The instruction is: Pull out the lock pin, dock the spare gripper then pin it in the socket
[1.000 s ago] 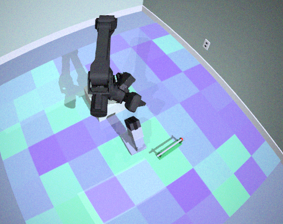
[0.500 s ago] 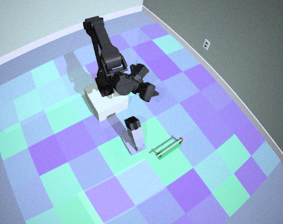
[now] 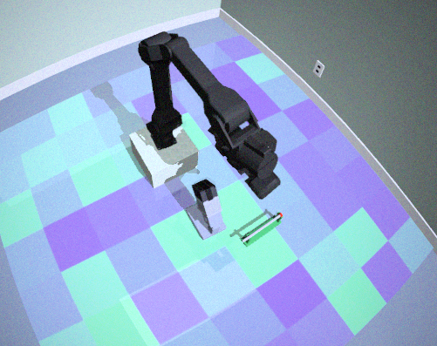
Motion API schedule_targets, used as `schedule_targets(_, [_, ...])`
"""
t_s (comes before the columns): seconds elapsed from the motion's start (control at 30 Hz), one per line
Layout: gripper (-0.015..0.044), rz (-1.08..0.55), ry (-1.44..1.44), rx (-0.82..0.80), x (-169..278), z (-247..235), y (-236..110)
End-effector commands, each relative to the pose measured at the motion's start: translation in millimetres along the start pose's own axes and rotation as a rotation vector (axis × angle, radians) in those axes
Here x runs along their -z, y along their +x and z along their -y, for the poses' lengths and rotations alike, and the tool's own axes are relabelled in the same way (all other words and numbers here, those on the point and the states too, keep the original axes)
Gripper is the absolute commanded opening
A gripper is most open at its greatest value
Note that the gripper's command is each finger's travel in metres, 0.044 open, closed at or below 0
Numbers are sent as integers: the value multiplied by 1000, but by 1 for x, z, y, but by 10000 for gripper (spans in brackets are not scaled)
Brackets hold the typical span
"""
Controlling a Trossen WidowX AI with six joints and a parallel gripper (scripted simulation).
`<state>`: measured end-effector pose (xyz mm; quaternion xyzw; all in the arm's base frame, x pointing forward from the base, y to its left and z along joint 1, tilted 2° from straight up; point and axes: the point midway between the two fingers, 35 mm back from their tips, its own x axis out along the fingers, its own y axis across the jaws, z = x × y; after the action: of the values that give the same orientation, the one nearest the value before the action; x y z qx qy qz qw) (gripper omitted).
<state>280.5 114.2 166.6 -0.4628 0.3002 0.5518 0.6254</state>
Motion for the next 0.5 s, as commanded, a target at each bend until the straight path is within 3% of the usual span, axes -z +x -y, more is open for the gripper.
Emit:
schedule_targets(0.0, [180,-145,17,-73,2,21,18])
schedule_targets(0.37, [180,-633,-54,-200,1,77,92])
schedule_targets(0.47, [180,-665,-64,-202,8,77,93])
